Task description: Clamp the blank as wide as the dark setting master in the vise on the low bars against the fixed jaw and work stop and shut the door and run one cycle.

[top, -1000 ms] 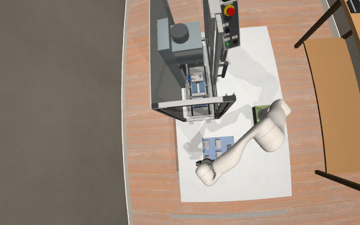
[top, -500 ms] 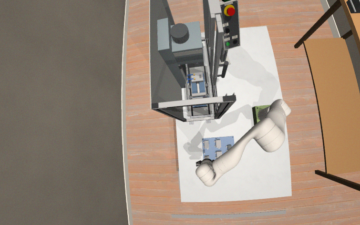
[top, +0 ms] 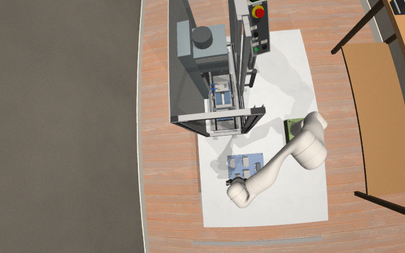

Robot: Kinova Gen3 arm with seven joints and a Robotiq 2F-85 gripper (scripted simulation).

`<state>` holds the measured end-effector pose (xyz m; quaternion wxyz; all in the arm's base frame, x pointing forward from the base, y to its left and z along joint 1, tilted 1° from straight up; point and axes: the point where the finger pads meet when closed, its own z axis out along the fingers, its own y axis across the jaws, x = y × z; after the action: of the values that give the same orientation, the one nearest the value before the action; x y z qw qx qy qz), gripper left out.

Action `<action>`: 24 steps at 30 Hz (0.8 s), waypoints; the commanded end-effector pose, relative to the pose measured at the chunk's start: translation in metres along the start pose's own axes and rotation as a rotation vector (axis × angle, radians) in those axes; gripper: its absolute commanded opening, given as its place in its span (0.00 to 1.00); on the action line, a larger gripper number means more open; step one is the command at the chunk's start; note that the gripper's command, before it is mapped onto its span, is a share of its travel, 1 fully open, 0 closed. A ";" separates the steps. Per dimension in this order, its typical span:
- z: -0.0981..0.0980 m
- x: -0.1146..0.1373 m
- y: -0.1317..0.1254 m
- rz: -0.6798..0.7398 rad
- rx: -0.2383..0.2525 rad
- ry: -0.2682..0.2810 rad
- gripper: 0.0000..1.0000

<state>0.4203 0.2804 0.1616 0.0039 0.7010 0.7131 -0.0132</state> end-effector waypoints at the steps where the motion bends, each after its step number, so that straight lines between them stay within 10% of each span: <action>1: -0.007 0.006 -0.020 -0.002 -0.009 0.015 0.10; 24: -0.006 0.004 -0.068 -0.002 -0.009 0.015 0.10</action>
<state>0.3552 0.2787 0.1650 0.0031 0.6990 0.7150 -0.0107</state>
